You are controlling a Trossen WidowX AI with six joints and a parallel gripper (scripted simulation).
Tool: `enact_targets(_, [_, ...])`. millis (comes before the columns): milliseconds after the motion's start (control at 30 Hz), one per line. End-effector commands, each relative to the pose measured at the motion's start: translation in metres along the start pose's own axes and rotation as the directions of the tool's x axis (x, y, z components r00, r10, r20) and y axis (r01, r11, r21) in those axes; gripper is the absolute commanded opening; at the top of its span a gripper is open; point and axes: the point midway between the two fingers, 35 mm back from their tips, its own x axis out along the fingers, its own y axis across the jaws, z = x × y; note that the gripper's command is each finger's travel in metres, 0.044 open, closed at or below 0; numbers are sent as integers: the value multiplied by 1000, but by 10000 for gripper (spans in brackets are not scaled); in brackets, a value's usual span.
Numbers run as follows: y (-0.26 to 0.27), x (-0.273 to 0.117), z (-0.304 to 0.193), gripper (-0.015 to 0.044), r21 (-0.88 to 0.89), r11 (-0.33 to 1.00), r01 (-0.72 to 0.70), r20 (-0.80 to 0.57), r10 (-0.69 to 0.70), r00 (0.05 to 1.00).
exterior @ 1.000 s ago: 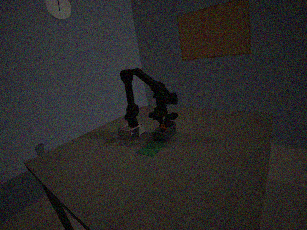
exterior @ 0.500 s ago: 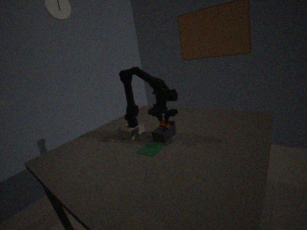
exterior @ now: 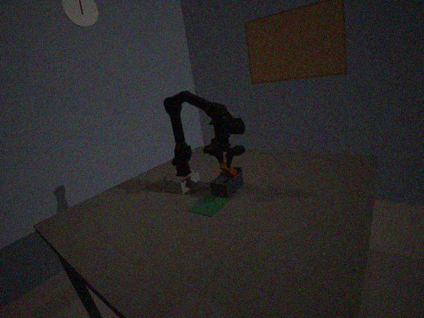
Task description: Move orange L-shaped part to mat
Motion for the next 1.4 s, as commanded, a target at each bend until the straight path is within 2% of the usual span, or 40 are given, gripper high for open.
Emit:
enact_targets(0, [2, -10, -1, 0, 2, 1000, -13, -7, 13, 1000])
enact_targets(600, [1, -38, -1, 0, 2, 1000, -13, -7, 13, 1000])
enact_targets(867, [1, -38, 1, 0, 2, 1000, -13, -7, 13, 1000])
enact_targets(1367, [-3, -34, 57, 0, 1, 1000, -12, -2, 12, 1000])
